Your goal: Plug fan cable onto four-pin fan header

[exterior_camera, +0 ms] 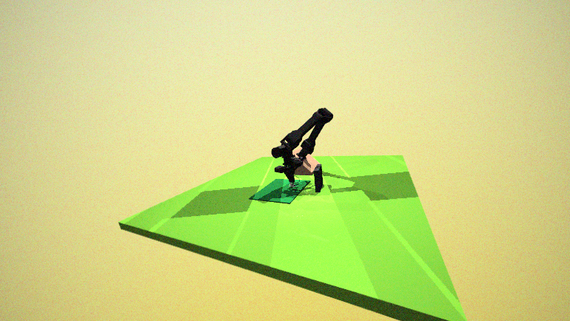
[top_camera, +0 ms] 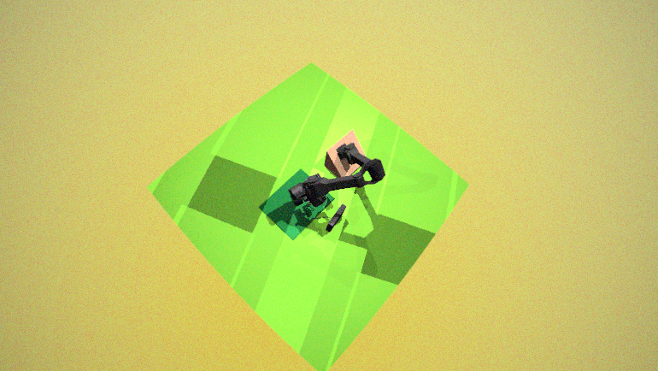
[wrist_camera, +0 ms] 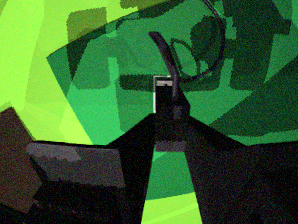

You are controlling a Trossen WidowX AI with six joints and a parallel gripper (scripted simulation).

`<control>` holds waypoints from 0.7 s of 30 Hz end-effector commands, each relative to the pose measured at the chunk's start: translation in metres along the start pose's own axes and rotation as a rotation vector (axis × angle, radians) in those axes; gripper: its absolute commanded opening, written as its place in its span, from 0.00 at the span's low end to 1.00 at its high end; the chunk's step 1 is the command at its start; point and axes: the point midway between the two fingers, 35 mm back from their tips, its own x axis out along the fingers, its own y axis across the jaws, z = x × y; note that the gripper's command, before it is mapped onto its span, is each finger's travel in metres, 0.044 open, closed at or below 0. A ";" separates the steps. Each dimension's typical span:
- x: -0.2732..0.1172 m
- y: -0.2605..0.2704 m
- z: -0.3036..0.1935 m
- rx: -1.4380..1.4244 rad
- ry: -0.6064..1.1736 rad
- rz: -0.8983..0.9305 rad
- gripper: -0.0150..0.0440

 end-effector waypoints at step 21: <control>0.006 0.000 0.001 0.005 -0.006 0.002 0.25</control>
